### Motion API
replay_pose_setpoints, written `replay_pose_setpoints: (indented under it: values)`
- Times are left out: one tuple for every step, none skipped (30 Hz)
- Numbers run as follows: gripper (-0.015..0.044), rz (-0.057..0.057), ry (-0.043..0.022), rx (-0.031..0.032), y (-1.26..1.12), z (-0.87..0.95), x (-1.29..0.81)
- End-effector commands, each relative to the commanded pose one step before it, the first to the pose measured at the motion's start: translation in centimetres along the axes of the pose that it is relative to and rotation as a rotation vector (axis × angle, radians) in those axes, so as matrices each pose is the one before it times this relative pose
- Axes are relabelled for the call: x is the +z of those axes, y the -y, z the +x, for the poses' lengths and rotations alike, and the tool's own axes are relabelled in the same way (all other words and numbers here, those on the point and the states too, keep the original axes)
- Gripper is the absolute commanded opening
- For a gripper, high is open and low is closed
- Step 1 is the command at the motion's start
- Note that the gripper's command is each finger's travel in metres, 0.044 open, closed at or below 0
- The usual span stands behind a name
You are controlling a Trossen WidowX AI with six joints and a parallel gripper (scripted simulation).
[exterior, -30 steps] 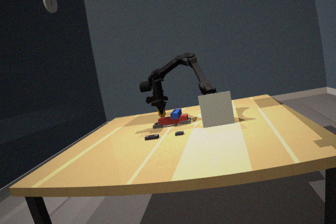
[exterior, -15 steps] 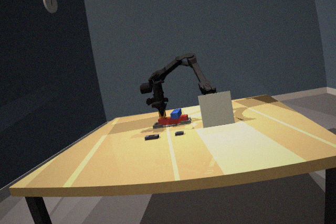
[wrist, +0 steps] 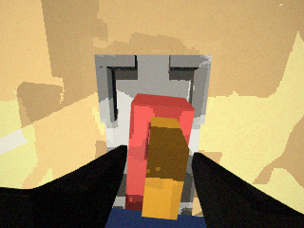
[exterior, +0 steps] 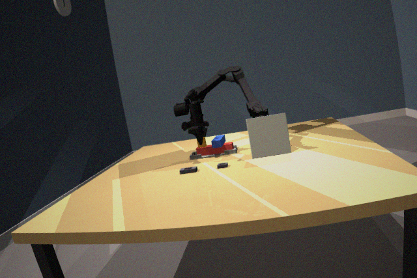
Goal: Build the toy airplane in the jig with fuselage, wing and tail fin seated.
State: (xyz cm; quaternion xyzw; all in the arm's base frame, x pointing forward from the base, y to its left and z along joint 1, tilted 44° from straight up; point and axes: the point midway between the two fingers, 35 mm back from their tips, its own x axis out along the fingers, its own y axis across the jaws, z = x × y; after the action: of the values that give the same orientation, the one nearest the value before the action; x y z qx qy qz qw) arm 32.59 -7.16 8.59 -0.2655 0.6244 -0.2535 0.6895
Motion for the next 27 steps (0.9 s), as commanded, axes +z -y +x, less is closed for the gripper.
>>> replay_pose_setpoints:
  values:
    - [0.0260,0.0000,0.00074,-0.00076,-0.008,-0.052,0.011]
    - [0.0260,0.0000,0.00000,0.00000,0.000,0.000,0.000]
    - [0.0260,0.0000,0.00000,0.00000,0.000,0.000,0.000]
    - [0.0260,0.0000,0.00000,0.00000,0.000,0.000,0.000]
    - [0.0260,0.0000,0.00000,0.00000,0.000,0.000,0.000]
    - [0.0260,-0.0001,0.00008,0.00049,-0.018,-0.232,0.036]
    - [0.0260,-0.0003,0.00022,0.00132,-0.051,-0.701,0.096]
    - [0.0260,-0.0005,0.00030,0.00169,-0.070,-1.181,0.120]
    - [0.0260,-0.0008,0.00030,0.00124,-0.063,-1.561,0.079]
    - [0.0260,-0.0008,0.00027,0.00013,-0.026,-1.601,-0.008]
    - [0.0260,-0.0008,0.00032,-0.00099,0.016,-1.586,-0.093]
    - [0.0260,-0.0006,0.00033,-0.00150,0.043,-1.216,-0.127]
    - [0.0260,-0.0003,0.00025,-0.00121,0.040,-0.730,-0.099]
    - [0.0260,-0.0001,0.00009,-0.00046,0.016,-0.243,-0.037]
    - [0.0260,0.0000,0.00000,0.00000,0.000,0.000,0.000]
    - [0.0260,0.0001,0.00012,0.00004,-0.083,-0.001,0.248]
    - [0.0260,0.0001,0.00008,0.00003,-0.058,0.001,0.168]
    - [0.0260,0.0000,0.00000,0.00000,0.000,0.000,0.000]
    - [0.0260,0.0000,0.00000,0.00000,0.000,0.000,0.000]
    - [0.0260,0.0000,0.00000,0.00000,0.000,0.000,0.000]
    - [0.0260,0.0000,0.00000,0.00000,0.000,0.000,0.000]
    - [0.0260,0.0000,0.00000,0.00000,0.000,0.000,0.000]
    - [0.0260,0.0000,0.00000,0.00000,0.000,0.000,0.000]
    - [0.0260,0.0000,0.00000,0.00000,0.000,0.000,0.000]
    - [0.0260,0.0000,0.00000,0.00000,0.000,0.000,0.000]
    - [0.0260,0.0000,-0.00001,-0.00004,0.085,-0.004,-0.021]
    - [0.0260,0.0000,0.00000,0.00000,0.000,0.000,0.000]
